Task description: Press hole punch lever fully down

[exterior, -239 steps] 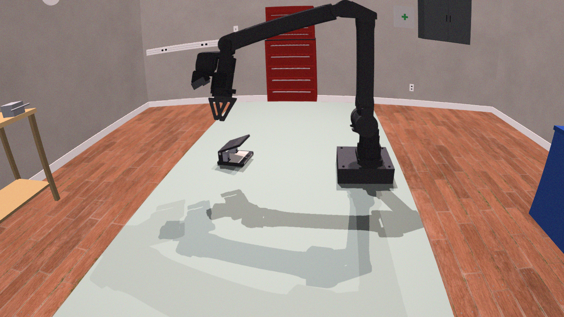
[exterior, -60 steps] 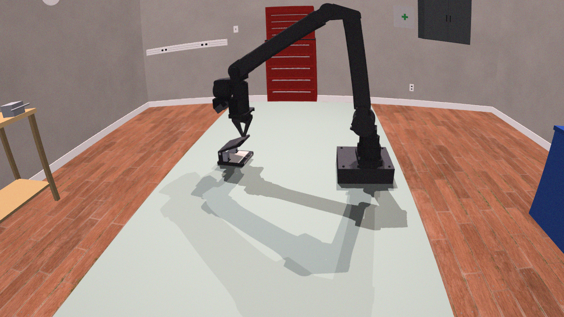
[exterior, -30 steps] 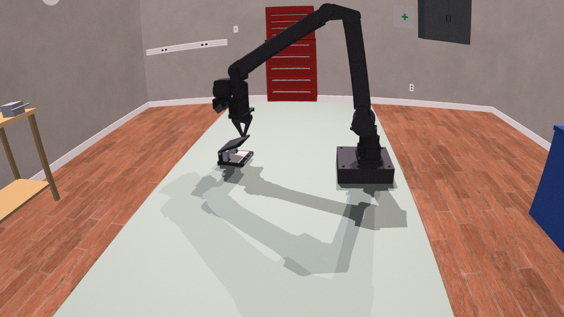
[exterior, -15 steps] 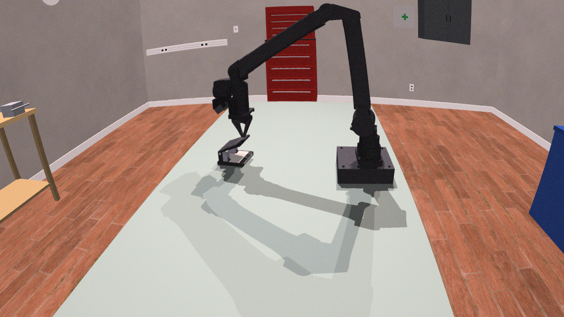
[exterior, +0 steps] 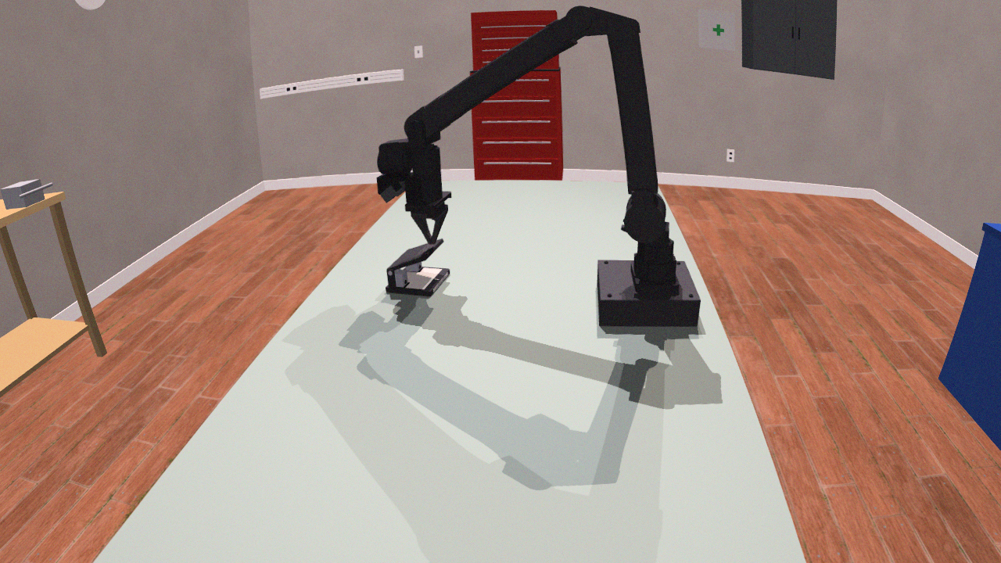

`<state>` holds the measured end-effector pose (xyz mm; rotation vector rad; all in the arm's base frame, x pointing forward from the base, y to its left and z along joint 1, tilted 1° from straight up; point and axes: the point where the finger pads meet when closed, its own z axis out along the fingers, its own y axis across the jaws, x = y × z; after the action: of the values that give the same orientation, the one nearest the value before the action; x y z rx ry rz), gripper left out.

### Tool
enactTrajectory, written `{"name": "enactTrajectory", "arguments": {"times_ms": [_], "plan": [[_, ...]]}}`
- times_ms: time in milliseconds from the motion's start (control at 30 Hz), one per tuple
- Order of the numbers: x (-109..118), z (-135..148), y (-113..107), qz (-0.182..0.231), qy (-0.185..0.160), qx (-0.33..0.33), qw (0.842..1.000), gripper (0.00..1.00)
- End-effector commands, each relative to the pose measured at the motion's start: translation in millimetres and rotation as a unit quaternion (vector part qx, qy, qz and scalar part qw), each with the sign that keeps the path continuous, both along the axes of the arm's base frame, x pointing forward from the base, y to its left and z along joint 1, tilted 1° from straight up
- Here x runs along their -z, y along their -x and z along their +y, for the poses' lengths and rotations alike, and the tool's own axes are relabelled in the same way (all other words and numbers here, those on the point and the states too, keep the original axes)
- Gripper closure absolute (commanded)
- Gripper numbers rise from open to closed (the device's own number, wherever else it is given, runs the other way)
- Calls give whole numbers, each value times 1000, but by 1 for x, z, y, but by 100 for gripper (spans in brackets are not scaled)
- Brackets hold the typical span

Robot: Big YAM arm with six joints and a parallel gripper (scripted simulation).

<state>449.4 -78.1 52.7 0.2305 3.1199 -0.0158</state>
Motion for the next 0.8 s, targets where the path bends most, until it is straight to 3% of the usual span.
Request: {"name": "enactTrajectory", "arguments": {"times_ms": [0, 767], "plan": [[5, -3, -6, -4, -1, 2, 1000, 100], [18, -3, -2, 0, -1, 2, 1000, 100]]}}
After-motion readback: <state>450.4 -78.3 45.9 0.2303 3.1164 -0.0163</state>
